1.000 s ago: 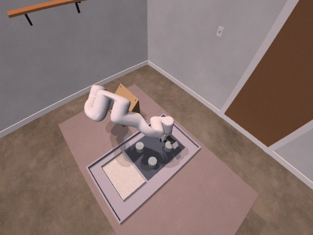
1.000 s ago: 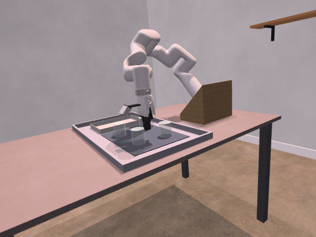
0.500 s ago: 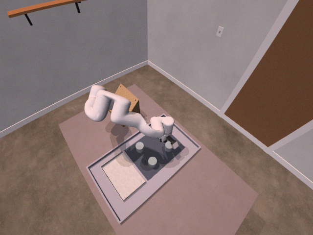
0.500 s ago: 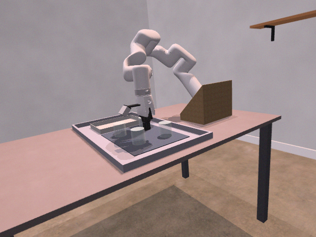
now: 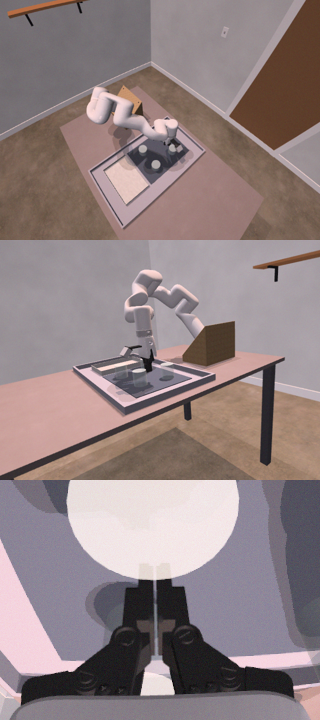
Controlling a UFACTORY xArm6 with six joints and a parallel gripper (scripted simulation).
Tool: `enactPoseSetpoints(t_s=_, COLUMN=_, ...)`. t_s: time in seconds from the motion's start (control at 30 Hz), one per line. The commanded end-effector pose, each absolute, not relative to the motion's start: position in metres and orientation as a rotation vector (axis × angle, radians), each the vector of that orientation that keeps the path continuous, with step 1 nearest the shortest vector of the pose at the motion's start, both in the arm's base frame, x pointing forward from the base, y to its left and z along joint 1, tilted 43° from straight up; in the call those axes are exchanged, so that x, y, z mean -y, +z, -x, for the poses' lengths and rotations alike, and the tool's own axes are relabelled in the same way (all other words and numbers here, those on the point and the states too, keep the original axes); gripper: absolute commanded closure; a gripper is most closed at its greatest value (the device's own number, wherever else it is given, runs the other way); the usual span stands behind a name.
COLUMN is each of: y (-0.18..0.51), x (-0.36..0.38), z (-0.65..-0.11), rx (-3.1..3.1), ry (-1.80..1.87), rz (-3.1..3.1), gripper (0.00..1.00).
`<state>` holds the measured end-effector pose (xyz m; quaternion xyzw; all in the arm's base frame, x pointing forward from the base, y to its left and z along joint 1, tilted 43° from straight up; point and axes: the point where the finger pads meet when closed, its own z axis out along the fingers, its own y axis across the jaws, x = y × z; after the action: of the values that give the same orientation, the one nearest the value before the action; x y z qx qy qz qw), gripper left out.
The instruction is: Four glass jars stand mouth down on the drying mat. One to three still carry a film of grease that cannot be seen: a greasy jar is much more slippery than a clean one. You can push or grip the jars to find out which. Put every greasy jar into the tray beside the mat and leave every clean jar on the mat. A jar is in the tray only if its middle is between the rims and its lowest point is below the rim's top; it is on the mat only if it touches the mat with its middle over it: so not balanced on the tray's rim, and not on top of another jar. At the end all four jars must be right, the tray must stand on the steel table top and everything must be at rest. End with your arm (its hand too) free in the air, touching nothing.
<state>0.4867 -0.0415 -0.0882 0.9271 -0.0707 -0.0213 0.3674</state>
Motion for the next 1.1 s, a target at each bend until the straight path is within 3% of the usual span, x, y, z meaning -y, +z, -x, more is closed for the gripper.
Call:
enactPoseSetpoints(t_s=0.0, y=-0.087, x=0.0404, z=-0.4888, rx=0.181, ry=-0.05, rz=-2.383, gripper=1.0)
enactPoseSetpoints(t_s=1.07, y=-0.0865, x=0.0405, z=-0.4926, rx=0.181, ry=-0.05, rz=-2.383, gripper=1.0)
